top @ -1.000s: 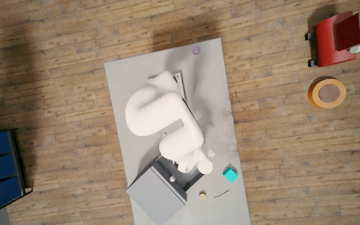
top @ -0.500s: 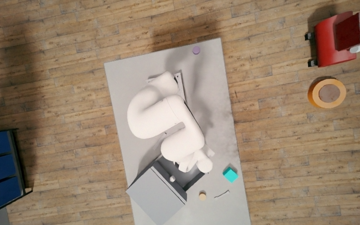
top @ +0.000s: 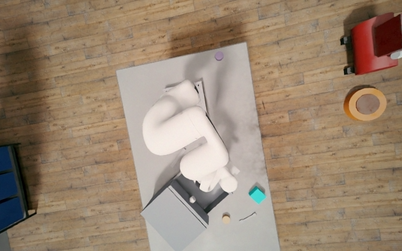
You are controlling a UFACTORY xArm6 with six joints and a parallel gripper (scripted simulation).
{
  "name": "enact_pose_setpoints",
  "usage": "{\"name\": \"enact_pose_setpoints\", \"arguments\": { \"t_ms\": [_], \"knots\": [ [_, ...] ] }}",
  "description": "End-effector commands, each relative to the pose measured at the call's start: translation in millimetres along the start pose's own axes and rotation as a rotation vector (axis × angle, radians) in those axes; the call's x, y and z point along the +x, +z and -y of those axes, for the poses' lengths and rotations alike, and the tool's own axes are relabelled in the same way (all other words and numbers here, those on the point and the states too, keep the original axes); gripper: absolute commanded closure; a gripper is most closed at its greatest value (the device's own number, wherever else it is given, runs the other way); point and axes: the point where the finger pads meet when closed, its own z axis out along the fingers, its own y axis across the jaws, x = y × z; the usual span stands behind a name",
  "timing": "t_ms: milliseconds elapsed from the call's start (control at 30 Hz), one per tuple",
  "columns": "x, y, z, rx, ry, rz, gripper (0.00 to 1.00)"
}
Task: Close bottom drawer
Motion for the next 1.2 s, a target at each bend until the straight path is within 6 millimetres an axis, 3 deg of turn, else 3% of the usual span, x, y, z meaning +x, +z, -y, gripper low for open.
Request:
{"name": "enact_pose_setpoints", "arguments": {
  "t_ms": [0, 100, 133, 1167],
  "knots": [
    [-0.6, -1.3, -1.5, -0.004, 0.001, 0.001, 0.4],
    [-0.6, -1.3, -1.5, -0.004, 0.001, 0.001, 0.4],
    [-0.6, -1.3, -1.5, -0.004, 0.001, 0.001, 1.0],
    [-0.6, -1.3, -1.5, -0.004, 0.001, 0.001, 1.0]
  ]
}}
